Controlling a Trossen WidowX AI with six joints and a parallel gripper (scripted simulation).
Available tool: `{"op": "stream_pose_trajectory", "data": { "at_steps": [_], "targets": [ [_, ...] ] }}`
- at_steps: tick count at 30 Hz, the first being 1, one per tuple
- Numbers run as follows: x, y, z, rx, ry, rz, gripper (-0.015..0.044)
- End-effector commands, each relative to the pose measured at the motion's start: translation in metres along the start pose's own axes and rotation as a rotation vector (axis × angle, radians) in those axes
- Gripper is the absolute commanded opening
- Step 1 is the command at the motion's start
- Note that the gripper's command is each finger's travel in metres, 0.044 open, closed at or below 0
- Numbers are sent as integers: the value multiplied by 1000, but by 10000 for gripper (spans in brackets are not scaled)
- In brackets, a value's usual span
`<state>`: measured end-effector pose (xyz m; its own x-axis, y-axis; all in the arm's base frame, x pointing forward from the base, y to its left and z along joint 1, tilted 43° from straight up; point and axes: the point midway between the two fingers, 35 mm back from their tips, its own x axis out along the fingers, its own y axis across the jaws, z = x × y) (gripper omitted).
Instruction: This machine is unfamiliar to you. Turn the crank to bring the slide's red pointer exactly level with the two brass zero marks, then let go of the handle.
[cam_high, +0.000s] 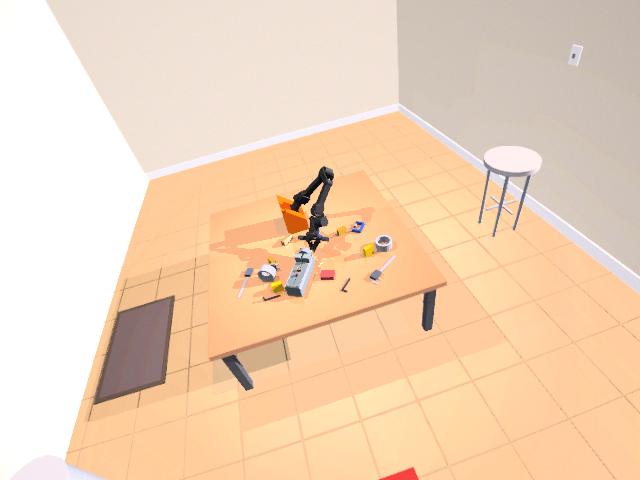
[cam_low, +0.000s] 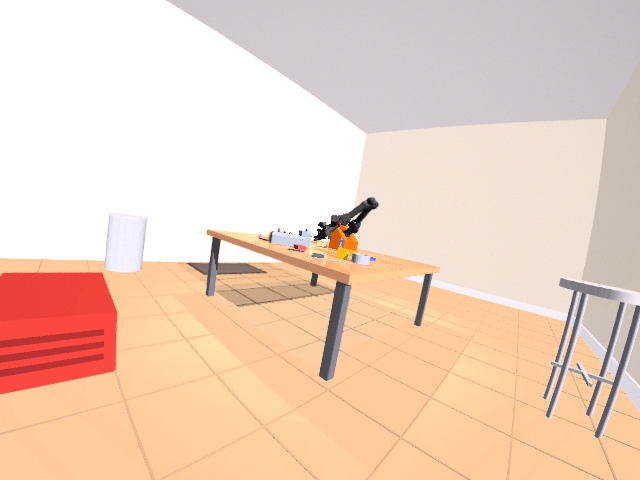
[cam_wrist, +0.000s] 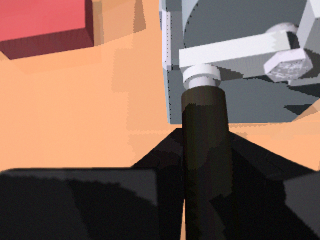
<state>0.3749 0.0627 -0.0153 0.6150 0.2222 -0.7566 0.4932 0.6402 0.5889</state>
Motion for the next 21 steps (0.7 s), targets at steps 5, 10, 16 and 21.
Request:
{"op": "stream_pose_trajectory", "data": {
  "at_steps": [5,10,16,21],
  "targets": [
    [0,0,0,0,0,0,210],
    [0,0,0,0,0,0,341],
    [-2,0,3,0,0,0,440],
    [-18,1,21,-1,-1,-1,440]
  ]
}}
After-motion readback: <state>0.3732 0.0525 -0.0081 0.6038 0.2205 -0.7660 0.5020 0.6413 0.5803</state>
